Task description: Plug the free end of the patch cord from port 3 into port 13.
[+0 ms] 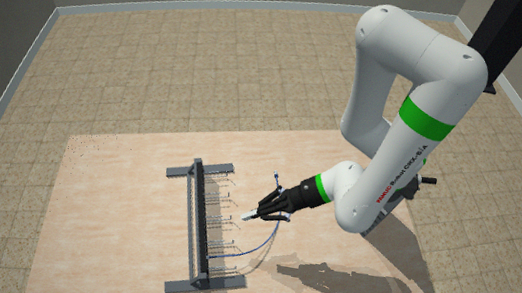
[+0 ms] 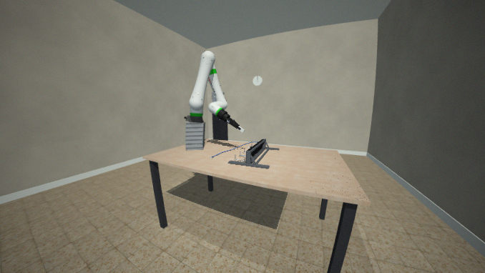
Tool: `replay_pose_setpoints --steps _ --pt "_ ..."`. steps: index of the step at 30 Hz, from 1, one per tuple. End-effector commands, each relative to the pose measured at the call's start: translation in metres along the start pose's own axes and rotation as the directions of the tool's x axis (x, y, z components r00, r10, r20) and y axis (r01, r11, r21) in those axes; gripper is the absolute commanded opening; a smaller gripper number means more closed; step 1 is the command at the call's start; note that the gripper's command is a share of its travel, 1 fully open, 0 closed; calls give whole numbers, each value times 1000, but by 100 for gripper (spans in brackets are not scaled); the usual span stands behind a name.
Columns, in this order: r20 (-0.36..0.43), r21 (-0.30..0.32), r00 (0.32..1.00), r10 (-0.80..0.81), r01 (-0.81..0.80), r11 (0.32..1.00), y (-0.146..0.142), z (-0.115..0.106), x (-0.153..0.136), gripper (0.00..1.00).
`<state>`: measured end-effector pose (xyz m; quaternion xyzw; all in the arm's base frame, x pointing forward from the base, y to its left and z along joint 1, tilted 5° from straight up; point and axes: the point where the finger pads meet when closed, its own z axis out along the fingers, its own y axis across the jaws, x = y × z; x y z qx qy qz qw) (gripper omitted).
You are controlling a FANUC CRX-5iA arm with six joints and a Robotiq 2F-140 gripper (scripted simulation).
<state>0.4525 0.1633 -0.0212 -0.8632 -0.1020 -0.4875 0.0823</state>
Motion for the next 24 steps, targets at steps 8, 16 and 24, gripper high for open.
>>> replay_pose_setpoints --steps 8,16,24 --pt "-5 6 1000 1 -1 1000 23 1 1 0" --pt "-5 6 1000 1 -1 1000 23 4 1 0" --pt "-5 6 1000 1 -1 1000 23 28 1 0"
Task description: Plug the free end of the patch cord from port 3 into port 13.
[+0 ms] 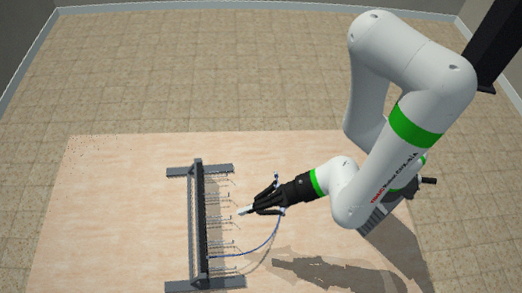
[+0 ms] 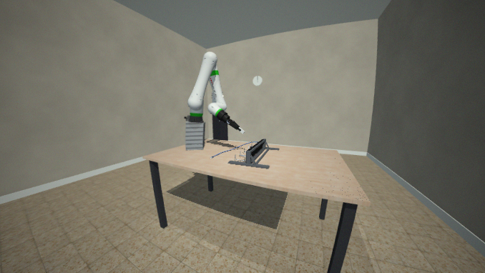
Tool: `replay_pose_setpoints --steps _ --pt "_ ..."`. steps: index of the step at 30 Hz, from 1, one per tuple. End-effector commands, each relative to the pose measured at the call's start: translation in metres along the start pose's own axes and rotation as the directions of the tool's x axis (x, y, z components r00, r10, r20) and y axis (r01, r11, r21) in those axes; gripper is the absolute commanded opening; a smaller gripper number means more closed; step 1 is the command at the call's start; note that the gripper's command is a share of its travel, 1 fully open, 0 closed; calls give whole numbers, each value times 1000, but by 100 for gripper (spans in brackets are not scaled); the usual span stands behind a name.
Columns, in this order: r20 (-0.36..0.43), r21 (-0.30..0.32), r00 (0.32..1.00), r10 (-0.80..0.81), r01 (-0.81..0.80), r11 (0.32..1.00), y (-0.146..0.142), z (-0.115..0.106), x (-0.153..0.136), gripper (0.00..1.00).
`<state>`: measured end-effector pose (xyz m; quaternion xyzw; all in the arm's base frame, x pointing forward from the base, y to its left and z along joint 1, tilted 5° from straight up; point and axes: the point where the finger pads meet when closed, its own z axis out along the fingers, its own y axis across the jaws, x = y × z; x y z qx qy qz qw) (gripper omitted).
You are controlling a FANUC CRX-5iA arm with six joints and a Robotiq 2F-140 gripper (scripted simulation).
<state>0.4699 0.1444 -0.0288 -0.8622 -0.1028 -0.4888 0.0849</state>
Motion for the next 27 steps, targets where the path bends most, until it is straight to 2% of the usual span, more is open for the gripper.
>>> replay_pose_setpoints --steps 1,6,12,14,17,20,27 --pt "-2 1 1000 0 0 1000 0 20 0 0" --pt "-2 1 1000 0 0 1000 0 61 0 0" --pt "-2 1 1000 0 0 1000 0 98 0 0" --pt "-2 1 1000 0 0 1000 0 98 0 0" --pt "-2 1 1000 0 0 1000 0 117 0 0" --pt "-2 1 1000 0 0 1000 0 126 1 0" --pt "-2 1 1000 0 0 1000 0 127 1 0"
